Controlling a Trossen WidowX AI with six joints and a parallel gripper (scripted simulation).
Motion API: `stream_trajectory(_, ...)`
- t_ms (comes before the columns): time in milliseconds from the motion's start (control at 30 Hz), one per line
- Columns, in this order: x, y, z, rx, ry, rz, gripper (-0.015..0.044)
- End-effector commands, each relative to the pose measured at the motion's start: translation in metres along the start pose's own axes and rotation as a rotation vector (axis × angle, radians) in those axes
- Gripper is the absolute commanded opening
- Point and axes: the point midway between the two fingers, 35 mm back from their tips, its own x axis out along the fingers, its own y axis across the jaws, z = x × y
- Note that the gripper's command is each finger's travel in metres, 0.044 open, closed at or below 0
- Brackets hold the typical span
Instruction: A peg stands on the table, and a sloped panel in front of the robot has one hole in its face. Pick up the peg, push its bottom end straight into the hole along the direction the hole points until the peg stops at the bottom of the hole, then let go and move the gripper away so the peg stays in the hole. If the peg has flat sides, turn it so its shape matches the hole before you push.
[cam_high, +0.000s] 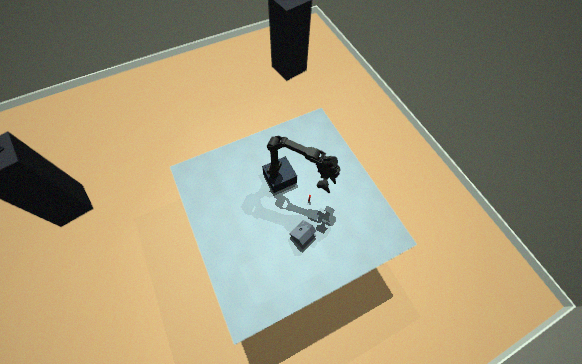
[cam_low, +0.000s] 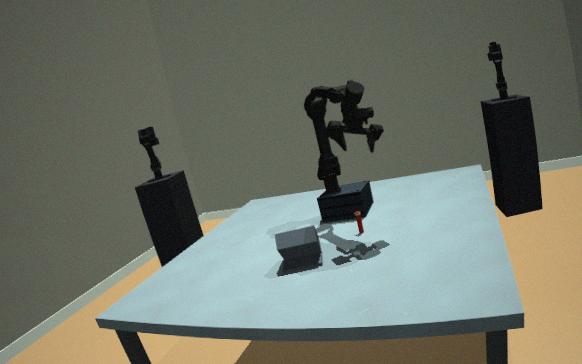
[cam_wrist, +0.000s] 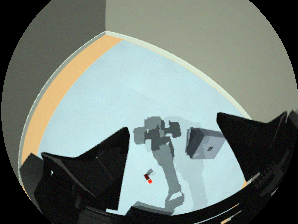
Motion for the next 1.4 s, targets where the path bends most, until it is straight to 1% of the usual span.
stream_trajectory(0,0.016,0.006,-0.019,0.093,0.07,0.025,0.044)
stream_trajectory(367,0.044,0.016,-0.066,0.357,0.235,0.053,0.044)
stream_trajectory(700,0.062,0.025,-0.11,0.604,0.395,0.043,0.044)
stream_trajectory(1033,0.073,0.034,-0.154,0.855,0.562,-0.004,0.044)
stream_trajectory(1367,0.079,0.043,-0.196,1.105,0.732,-0.091,0.044)
